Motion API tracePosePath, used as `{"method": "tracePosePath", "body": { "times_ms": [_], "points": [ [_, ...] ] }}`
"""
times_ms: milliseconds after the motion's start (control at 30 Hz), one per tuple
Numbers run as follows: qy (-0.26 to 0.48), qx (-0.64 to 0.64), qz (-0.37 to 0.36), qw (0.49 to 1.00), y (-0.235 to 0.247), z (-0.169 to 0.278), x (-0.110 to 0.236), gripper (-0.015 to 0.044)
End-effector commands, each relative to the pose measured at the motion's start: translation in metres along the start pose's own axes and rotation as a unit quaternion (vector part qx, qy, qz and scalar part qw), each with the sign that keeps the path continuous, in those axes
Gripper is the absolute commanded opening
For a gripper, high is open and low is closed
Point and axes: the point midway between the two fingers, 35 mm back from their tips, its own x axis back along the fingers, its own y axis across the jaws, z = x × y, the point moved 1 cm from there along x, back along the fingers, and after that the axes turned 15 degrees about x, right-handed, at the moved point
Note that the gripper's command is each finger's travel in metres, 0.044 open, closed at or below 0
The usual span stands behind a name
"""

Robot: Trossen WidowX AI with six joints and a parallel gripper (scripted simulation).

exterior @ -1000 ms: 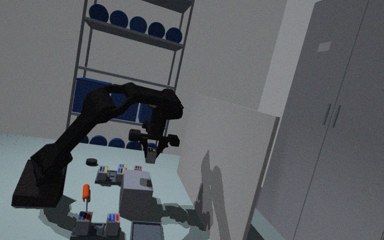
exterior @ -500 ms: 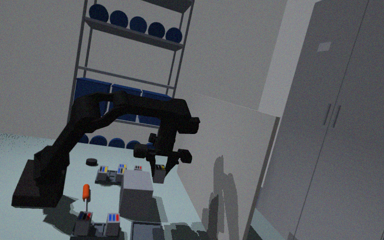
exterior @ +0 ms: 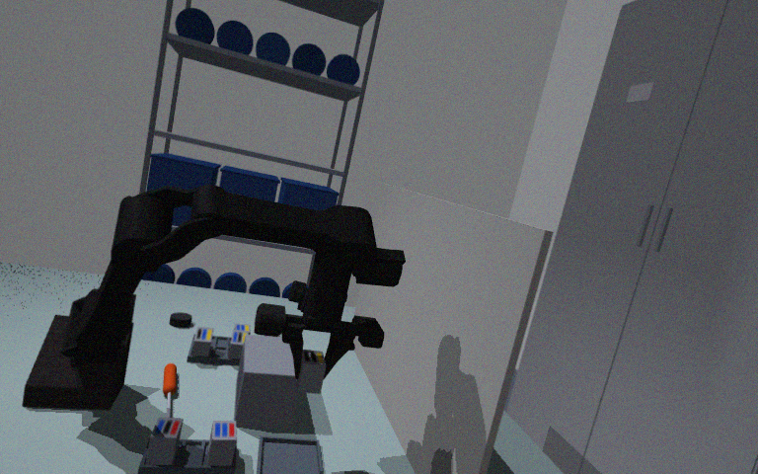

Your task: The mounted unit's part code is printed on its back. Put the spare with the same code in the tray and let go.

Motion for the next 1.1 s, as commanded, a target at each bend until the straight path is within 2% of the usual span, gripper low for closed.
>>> {"method": "tracePosePath", "body": {
  "times_ms": [0,1067],
  "points": [
    [0.002,0.002,0.0,1.0,0.0,0.002,-0.002,0.0],
    [0.0,0.001,0.001,1.0,-0.004,0.002,-0.028,0.0]
  ]
}}
